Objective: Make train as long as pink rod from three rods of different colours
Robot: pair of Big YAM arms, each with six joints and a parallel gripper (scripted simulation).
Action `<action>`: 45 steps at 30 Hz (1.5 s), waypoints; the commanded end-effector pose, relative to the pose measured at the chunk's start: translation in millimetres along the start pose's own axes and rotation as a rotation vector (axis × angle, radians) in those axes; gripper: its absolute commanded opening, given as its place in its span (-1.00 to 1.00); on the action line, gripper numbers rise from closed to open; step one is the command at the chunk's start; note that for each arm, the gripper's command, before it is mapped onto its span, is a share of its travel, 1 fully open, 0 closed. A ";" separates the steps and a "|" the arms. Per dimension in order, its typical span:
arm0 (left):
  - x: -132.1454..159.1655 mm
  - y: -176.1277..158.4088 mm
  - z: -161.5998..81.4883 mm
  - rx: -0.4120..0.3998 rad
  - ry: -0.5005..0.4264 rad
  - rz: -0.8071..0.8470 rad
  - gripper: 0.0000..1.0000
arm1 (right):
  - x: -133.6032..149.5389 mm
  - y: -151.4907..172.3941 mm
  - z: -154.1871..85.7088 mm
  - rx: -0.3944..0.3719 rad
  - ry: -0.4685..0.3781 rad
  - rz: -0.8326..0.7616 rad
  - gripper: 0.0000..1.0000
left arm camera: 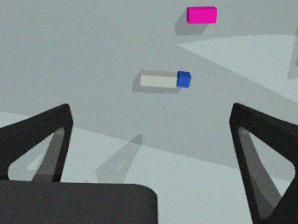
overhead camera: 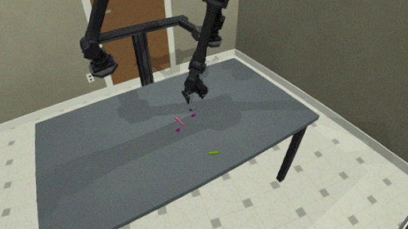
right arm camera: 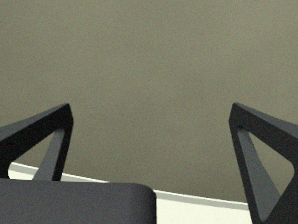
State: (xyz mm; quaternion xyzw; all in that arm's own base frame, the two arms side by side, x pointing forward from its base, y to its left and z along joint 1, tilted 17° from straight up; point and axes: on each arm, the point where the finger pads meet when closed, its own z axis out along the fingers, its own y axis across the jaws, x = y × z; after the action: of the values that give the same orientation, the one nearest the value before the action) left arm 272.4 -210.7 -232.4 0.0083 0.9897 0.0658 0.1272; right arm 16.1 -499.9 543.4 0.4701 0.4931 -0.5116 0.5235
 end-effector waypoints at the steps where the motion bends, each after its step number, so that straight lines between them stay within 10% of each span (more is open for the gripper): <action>1: -4.8 -2.9 1.6 0.011 -0.011 -0.016 1.00 | -23.8 -10.9 -7.5 0.024 -0.061 0.010 1.00; 45: -4.2 -3.2 1.7 0.011 -0.011 0.011 1.00 | -23.8 -10.9 -7.5 0.024 -0.061 0.010 1.00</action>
State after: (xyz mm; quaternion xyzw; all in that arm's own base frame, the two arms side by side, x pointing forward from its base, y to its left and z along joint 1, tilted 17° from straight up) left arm 272.4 -210.7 -232.4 0.0091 0.9897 0.0659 0.1271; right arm 16.1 -499.9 543.4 0.4701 0.4931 -0.5116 0.5235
